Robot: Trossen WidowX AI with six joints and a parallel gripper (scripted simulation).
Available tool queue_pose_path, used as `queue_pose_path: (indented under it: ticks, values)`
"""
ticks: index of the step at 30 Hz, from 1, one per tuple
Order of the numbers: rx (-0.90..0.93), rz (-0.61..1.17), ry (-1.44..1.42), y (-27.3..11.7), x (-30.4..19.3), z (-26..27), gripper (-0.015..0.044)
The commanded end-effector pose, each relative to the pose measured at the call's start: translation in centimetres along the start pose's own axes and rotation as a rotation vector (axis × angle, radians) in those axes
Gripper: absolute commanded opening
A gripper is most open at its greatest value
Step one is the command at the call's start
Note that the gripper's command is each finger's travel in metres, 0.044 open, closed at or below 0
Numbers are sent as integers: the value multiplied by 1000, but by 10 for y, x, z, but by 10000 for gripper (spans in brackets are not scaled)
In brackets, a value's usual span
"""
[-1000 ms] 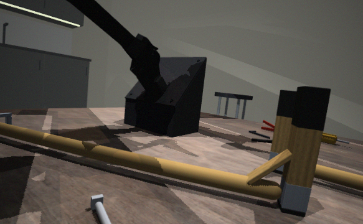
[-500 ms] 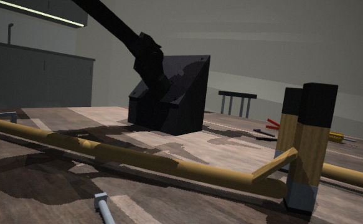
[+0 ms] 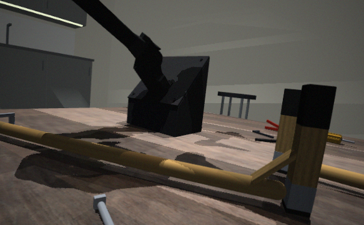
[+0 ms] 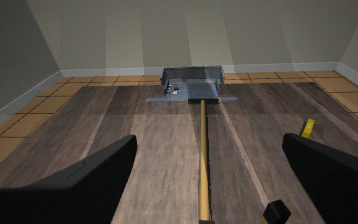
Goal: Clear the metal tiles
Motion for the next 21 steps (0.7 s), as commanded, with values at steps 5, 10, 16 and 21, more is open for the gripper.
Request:
queue_pose_path:
  ticks: [5, 10, 16, 21]
  values:
    - [-9, 91, -23, 25, -24, 4, 440]
    - [-25, 150, -29, 40, -38, 3, 440]
    - [-43, 224, -34, 57, -57, 1, 440]
    - [-57, 288, -35, 69, -74, -2, 440]
Point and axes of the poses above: the point midway between the two fingers, 35 mm back from their tips, its own y axis out along the fingers, its own z axis across the jaws, x = y × z, the point moved 7 cm from there along -y, back along the fingers, and after that the axes turned 6 degrees about y, right-handed, at the moved point
